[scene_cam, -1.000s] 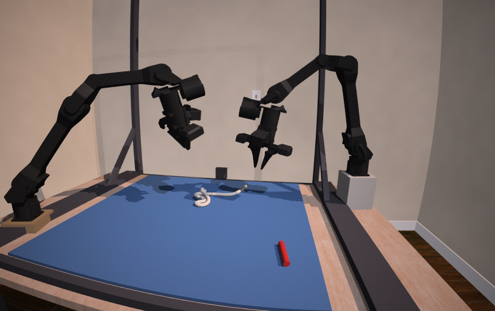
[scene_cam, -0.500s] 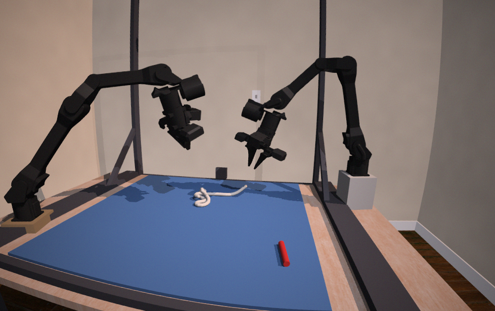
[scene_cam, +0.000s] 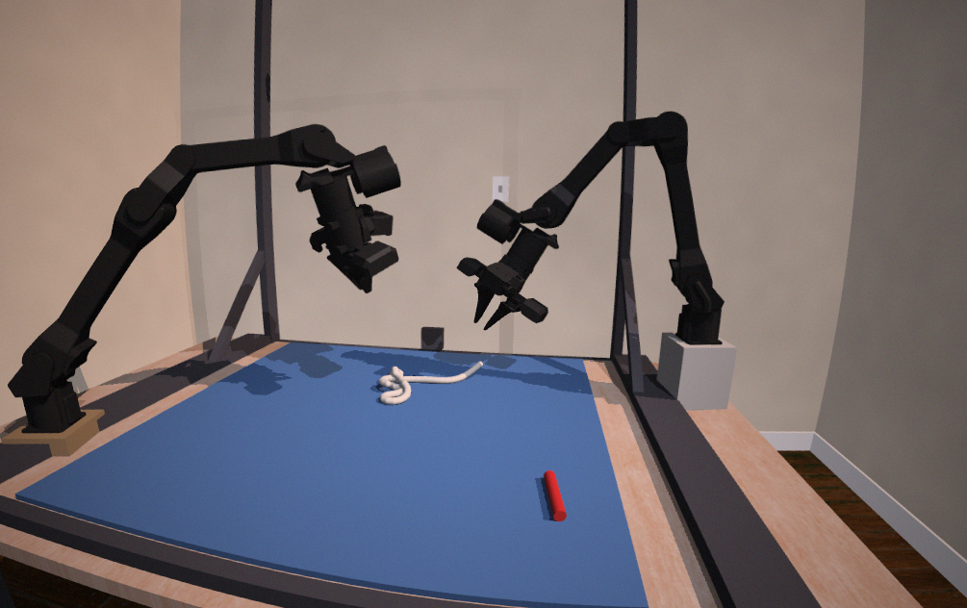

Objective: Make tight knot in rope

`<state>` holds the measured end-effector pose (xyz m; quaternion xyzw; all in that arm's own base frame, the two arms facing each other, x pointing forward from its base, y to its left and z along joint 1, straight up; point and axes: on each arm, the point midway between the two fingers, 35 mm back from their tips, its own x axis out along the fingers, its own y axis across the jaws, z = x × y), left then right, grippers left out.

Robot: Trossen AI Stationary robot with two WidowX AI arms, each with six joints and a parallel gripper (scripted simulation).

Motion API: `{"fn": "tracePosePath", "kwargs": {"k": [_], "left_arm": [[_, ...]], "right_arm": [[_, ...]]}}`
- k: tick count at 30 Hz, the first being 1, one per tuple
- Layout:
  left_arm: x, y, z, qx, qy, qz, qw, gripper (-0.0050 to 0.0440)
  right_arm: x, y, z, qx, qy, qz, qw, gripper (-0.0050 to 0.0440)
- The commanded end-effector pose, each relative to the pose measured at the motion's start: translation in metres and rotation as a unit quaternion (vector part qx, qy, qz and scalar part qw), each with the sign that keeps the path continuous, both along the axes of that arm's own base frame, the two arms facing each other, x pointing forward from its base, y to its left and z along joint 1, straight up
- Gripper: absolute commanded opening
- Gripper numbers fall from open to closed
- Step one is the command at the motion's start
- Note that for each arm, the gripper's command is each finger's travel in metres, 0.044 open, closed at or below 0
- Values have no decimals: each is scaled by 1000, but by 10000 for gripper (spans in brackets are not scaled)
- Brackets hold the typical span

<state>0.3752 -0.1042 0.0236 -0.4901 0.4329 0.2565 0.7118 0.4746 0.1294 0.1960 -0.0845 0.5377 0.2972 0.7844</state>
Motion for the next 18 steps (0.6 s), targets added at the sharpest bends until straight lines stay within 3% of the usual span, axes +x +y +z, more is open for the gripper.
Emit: {"fn": "tracePosePath", "kwargs": {"k": [1, 7, 18], "left_arm": [[3, -13, -1, -4, -21, -2, 1000, 100], [10, -35, -9, -8, -57, -5, 998, 100], [11, -36, -9, -8, -59, -5, 998, 100]], "right_arm": [[0, 0, 12, 4, -15, 2, 1000, 80], [0, 0, 12, 4, -15, 2, 1000, 80], [0, 0, 12, 4, -15, 2, 1000, 80]]}}
